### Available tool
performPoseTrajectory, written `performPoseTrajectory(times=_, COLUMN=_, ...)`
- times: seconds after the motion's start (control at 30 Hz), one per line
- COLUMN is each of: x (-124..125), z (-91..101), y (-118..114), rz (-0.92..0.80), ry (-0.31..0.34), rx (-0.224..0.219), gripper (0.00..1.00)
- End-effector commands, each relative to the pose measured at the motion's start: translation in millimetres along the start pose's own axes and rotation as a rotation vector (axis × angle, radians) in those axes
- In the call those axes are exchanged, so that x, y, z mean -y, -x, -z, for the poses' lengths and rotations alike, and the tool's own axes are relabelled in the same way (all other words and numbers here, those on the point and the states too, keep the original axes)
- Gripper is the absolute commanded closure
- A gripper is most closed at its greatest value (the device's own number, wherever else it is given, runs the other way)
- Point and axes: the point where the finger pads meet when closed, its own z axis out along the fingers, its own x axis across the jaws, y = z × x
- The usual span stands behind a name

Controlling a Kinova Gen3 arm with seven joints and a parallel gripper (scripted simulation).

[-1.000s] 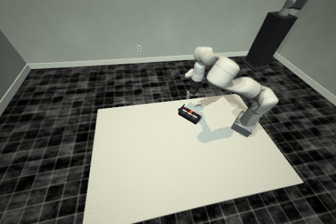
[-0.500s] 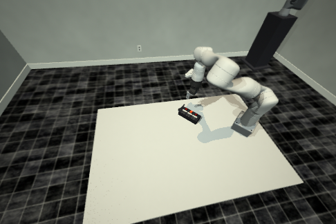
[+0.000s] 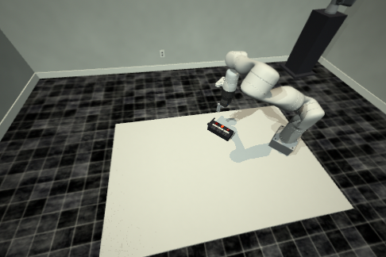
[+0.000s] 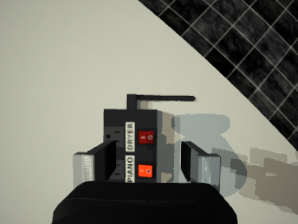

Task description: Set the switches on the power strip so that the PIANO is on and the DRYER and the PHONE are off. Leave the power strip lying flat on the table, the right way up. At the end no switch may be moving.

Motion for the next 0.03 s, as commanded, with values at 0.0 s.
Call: performPoseTrajectory(times=0.0, x=0.4, z=0.7, y=0.0, rz=0.000, ry=-0.002, rx=0.000, gripper=0.00)
